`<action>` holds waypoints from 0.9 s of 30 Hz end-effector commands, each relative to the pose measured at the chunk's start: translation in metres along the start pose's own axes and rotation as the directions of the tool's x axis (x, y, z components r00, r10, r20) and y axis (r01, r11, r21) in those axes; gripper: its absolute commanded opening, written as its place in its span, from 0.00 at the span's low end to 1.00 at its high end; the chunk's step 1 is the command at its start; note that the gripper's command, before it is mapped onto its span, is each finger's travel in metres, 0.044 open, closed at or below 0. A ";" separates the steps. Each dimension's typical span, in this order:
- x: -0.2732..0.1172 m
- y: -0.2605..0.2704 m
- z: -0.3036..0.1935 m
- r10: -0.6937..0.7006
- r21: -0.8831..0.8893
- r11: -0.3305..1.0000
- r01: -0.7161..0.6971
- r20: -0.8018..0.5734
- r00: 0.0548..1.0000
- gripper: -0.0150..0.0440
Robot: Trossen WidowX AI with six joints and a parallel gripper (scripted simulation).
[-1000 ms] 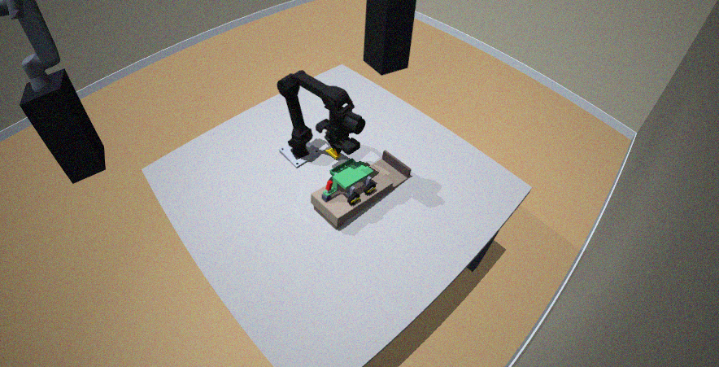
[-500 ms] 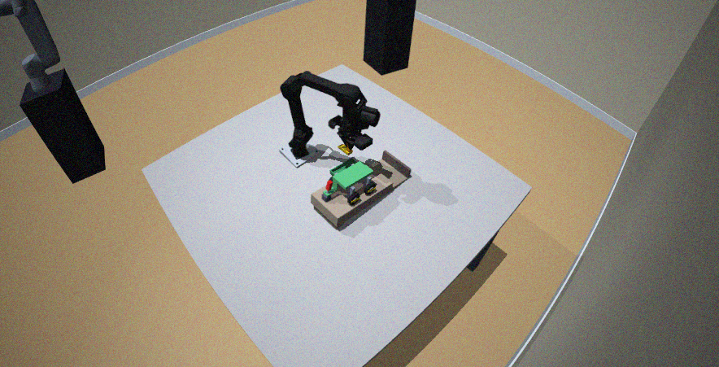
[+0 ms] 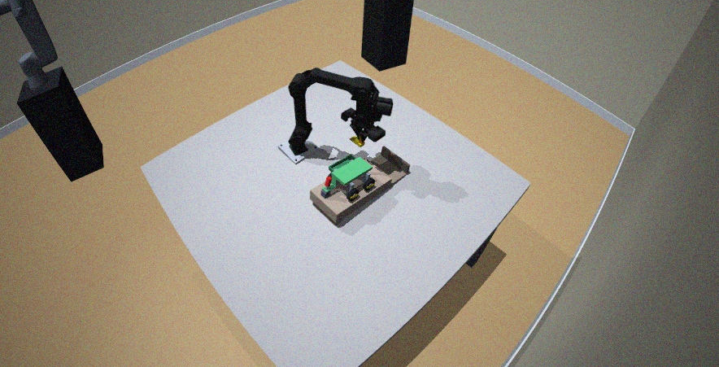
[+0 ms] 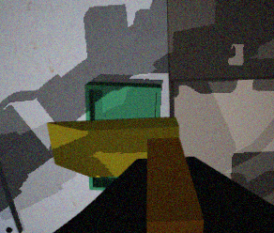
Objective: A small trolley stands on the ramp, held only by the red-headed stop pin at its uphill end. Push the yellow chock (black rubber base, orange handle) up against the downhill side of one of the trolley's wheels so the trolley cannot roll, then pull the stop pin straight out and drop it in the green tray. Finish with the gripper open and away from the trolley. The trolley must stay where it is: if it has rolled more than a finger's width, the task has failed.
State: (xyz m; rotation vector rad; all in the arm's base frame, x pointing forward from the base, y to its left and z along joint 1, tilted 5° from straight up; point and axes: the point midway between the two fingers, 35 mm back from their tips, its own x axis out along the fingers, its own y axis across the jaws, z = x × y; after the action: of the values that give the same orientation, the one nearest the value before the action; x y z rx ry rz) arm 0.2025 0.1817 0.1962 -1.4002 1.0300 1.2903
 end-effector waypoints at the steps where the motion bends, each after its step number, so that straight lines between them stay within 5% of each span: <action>1: 0.001 -0.003 0.008 -0.003 -0.015 1.000 0.003 -0.005 1.000 0.25; 14: 0.001 -0.004 0.009 0.006 -0.443 0.897 -0.021 -0.034 0.999 0.25; 27: 0.001 -0.004 0.010 0.005 -0.794 0.605 -0.055 -0.065 0.998 0.25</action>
State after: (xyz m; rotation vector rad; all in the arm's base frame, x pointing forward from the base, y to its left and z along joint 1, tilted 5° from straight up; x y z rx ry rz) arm 0.2036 0.1925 0.1957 -2.0106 0.5568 1.8030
